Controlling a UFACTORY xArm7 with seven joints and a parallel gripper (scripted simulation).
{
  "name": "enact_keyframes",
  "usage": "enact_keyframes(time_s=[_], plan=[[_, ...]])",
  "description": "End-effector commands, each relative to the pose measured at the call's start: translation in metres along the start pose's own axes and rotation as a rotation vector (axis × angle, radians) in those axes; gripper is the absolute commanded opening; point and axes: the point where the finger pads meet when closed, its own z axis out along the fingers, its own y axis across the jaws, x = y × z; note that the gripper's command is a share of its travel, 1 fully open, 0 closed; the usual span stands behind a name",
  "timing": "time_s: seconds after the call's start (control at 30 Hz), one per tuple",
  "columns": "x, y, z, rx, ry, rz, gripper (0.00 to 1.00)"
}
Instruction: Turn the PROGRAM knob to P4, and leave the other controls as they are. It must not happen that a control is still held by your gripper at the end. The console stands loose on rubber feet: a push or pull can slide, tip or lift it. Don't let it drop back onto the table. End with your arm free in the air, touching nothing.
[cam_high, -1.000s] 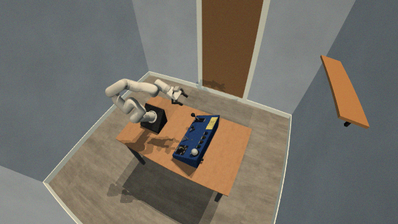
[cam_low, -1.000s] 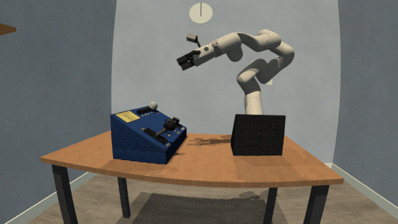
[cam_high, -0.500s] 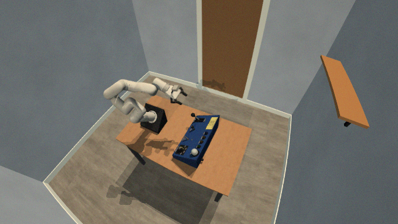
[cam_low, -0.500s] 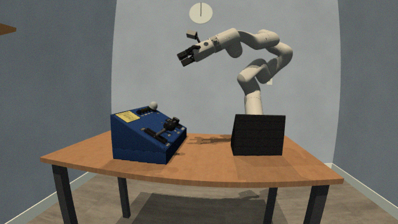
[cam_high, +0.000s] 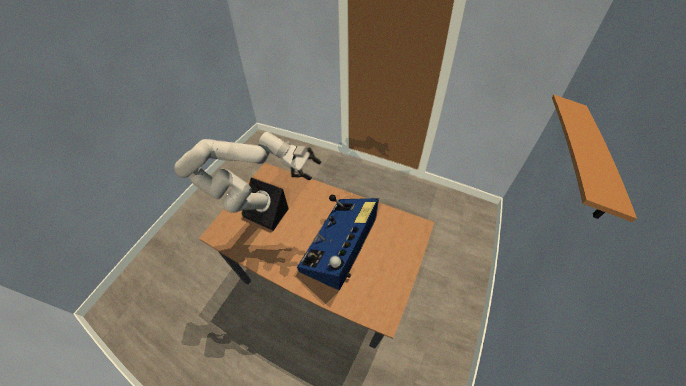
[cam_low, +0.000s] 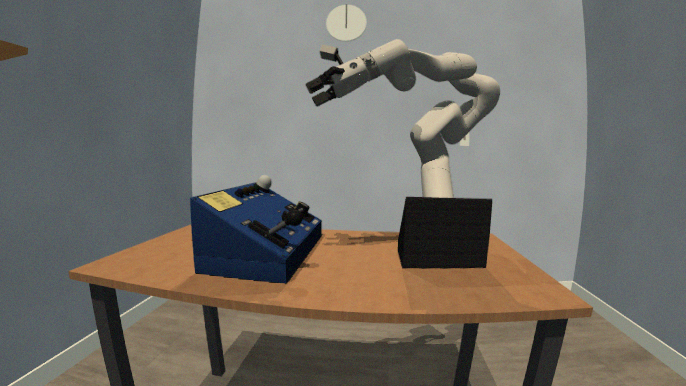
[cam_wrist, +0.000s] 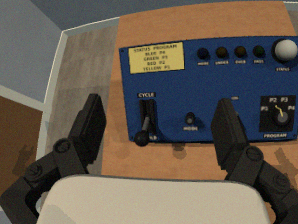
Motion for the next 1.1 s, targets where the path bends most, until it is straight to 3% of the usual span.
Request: enact_keyframes(time_s=[0.0, 0.03, 0.53, 0.6, 1.07], plan=[[0.016, 0.01, -0.006, 0.014, -0.026, 0.029, 1.0], [0.029, 0.022, -0.01, 0.026, -0.058, 0.055, 1.0], [0.029, 0.022, -0.01, 0.026, -0.058, 0.055, 1.0], [0.05, 0.05, -0.013, 0.054, -0.138, 0.105, 1.0], [0.05, 0.05, -0.013, 0.054, -0.138, 0.105, 1.0]])
